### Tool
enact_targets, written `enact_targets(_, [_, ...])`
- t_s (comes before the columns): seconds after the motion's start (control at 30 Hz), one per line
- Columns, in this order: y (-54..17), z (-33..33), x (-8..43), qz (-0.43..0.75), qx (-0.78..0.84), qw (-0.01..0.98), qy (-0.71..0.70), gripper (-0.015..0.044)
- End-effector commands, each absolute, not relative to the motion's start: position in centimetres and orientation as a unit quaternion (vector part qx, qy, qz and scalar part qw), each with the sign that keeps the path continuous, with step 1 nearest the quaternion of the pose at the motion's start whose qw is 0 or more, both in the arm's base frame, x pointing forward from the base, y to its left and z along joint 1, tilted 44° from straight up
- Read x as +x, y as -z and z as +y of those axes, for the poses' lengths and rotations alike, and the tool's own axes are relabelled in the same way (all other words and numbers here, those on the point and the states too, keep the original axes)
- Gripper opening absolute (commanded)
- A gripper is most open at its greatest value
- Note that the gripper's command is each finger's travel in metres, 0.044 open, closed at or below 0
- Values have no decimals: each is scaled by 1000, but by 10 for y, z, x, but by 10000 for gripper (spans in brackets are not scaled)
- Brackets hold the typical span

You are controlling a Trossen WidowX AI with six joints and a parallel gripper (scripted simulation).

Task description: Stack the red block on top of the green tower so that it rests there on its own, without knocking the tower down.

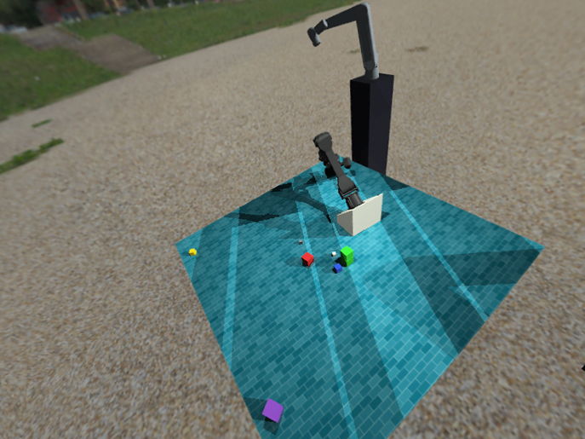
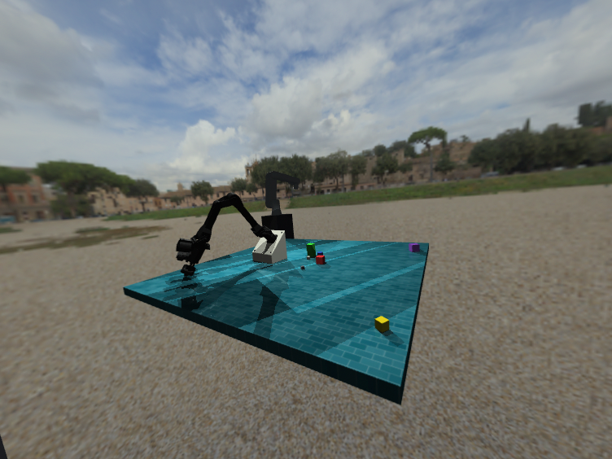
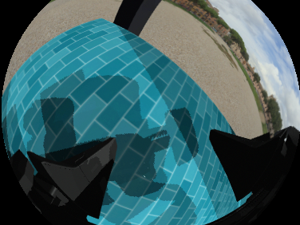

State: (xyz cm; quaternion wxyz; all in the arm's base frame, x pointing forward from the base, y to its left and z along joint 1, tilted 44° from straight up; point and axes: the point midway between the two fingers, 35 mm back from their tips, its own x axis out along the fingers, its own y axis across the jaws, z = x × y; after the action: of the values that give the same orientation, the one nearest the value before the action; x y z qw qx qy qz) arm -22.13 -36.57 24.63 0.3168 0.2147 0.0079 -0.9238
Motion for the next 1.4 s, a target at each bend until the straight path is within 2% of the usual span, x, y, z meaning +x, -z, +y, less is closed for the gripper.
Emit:
enact_targets(0.0, [-264,-386,-183,-21,213,373,903,440])
enact_targets(0.17, [-280,-402,-135,-50,217,428,876,440])
enact_targets(0.63, [-281,-415,14,-25,271,578,769,440])
enact_targets(1.17, [-254,-373,174,87,298,702,641,440])
enact_targets(1.37, [-235,-353,215,143,291,725,608,440])
